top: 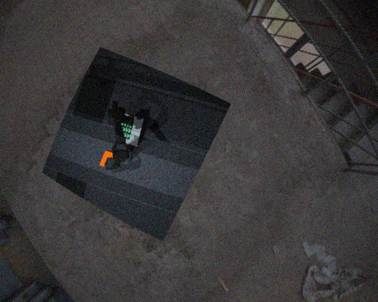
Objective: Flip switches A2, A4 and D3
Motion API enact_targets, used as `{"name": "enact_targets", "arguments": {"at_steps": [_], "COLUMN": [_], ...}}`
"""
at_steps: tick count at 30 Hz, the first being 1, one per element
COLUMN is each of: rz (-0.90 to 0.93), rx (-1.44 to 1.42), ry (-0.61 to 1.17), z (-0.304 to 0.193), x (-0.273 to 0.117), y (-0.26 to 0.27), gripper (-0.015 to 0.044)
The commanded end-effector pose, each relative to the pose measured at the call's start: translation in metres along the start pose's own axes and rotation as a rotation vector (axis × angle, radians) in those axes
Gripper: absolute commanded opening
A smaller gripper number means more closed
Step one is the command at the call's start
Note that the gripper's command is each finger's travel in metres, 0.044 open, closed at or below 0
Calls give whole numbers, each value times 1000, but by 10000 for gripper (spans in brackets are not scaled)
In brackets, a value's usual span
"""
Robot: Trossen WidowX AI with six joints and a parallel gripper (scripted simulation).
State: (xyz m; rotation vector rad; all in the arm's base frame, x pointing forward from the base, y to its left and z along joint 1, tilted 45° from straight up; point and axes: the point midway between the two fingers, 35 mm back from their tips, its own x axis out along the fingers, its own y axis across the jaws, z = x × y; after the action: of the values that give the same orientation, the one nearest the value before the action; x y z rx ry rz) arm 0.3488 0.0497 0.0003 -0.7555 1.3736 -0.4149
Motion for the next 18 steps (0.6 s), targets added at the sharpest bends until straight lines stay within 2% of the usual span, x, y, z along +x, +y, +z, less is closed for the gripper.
{"name": "enact_targets", "arguments": {"at_steps": [1, 18], "rz": [-4, -4], "rx": [-2, -2], "ry": [-1, -1], "z": [0, 0], "x": [1, 4], "y": [0, 0], "gripper": [0, 0]}}
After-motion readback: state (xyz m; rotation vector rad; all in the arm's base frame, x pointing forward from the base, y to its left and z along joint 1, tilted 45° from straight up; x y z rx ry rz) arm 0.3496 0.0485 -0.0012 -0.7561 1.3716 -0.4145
